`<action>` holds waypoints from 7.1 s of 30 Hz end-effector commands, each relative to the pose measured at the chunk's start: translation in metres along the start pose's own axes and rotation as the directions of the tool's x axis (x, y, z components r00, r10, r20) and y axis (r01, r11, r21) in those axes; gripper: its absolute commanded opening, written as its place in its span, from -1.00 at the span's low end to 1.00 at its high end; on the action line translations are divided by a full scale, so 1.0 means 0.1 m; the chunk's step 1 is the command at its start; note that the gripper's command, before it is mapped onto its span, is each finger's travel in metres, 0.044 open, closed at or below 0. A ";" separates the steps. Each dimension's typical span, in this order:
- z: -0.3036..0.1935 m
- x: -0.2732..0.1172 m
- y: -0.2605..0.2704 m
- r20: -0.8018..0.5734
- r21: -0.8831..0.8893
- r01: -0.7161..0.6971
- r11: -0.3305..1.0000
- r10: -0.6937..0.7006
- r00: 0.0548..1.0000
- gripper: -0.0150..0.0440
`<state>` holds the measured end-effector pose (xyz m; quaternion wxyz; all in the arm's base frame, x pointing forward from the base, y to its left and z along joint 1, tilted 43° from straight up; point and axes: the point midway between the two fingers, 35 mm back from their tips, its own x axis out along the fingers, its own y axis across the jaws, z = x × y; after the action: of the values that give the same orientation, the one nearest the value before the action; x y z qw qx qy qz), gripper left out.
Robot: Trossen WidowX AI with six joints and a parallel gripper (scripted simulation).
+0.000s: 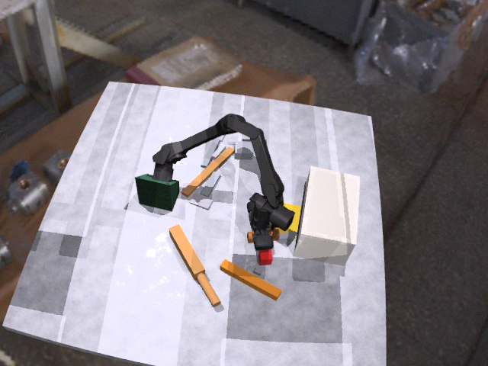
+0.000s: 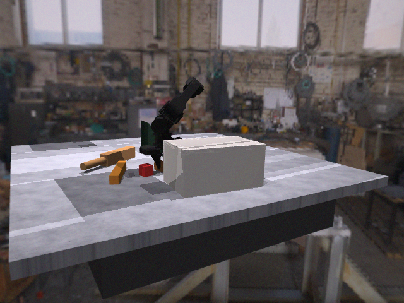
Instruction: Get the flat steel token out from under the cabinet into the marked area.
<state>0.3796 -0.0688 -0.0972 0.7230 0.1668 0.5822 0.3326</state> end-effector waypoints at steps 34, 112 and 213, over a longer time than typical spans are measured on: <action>0.36 0.00 0.02 0.002 0.000 0.002 1.000 -0.002 1.000 -0.49; -0.23 0.02 0.15 -0.001 0.003 0.002 1.000 -0.002 1.000 -0.49; -1.52 -0.01 0.04 -0.004 0.010 0.002 1.000 -0.002 1.000 0.13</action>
<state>0.2337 -0.0886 -0.1346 0.7212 0.1691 0.5855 0.3294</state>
